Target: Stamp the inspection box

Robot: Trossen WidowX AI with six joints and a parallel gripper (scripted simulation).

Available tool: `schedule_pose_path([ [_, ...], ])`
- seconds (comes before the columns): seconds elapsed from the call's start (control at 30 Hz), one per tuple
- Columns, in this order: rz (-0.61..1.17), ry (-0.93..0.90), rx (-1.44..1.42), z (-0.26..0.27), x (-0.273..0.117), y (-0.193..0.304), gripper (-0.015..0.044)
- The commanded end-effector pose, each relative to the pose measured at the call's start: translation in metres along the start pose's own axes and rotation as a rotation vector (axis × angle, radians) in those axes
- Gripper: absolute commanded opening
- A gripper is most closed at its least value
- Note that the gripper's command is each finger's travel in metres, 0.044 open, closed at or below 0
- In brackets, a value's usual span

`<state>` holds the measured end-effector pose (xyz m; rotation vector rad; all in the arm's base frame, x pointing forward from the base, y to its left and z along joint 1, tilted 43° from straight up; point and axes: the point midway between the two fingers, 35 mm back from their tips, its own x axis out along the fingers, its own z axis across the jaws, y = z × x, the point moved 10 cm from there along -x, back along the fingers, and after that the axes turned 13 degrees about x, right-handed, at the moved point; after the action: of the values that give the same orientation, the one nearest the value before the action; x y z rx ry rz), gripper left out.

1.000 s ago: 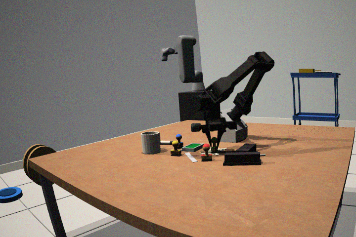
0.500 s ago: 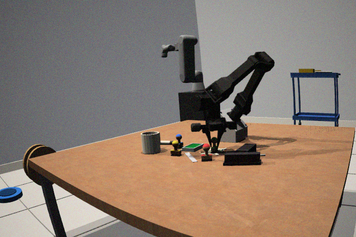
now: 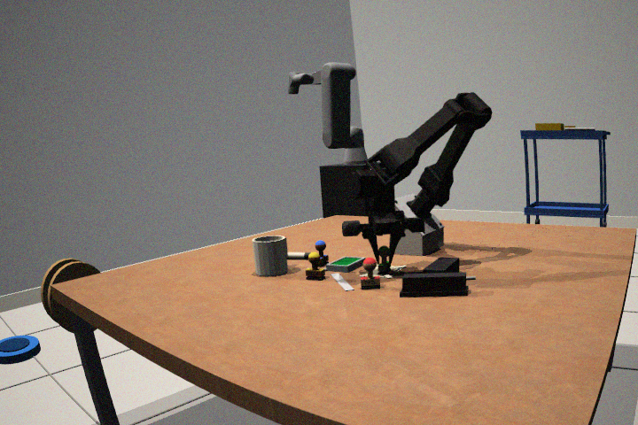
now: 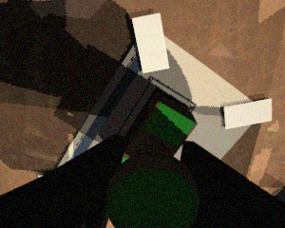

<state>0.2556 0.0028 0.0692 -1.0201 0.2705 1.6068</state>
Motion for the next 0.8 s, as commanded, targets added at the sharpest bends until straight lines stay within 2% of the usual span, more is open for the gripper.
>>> schedule_pose_path([
  [0.0, 0.001, -0.004, 0.004, 0.000, 0.000, 0.001, 0.0000],
  [0.77, 0.002, -0.004, 0.004, 0.000, -0.011, 0.000, 0.0000],
])
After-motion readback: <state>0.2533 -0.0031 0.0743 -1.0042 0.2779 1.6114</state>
